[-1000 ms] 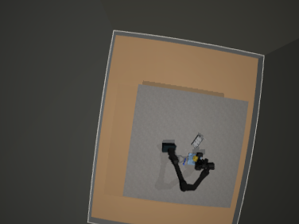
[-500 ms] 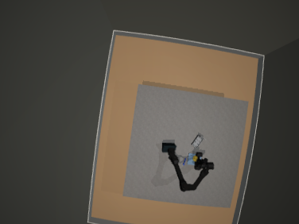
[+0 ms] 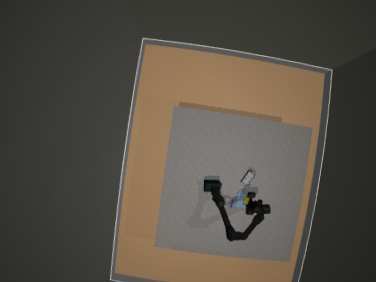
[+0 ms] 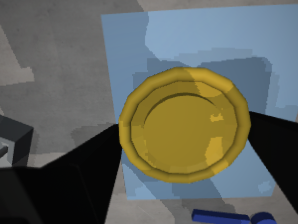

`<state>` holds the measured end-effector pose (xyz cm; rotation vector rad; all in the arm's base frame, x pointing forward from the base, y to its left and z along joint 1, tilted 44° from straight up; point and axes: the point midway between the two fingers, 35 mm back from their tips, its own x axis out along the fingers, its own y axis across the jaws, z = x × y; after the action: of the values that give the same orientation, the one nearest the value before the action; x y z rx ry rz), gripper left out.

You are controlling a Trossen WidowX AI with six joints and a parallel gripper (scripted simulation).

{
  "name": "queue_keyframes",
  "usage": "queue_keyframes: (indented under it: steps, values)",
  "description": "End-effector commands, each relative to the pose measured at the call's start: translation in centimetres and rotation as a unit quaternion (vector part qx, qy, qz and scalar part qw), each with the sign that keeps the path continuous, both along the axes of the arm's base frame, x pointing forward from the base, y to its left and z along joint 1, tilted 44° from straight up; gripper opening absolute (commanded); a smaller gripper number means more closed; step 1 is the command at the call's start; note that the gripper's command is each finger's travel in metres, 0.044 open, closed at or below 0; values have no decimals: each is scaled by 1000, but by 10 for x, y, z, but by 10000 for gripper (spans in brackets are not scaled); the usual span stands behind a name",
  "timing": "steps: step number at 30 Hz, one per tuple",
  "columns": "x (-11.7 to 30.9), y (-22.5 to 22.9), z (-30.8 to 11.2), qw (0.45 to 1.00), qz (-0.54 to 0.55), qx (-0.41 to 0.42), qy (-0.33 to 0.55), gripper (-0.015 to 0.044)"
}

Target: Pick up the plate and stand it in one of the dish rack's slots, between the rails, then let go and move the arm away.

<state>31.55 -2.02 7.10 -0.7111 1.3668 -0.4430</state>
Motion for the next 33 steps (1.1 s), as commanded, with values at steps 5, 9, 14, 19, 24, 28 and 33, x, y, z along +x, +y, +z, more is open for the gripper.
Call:
queue_keyframes:
  steps: [5,9,14,19,24,28,33]
  values:
    - [2,32,28,1000,17,5,0,0]
    - [0,46,42,1000,25,6,3,0]
    - [-3,63,58,999,34,6,6,0]
    - [-6,78,74,999,41,5,8,0]
    - [-9,92,89,999,49,3,10,0]
    - [-12,102,100,998,54,2,12,0]
    - [-14,110,110,998,58,0,13,0]
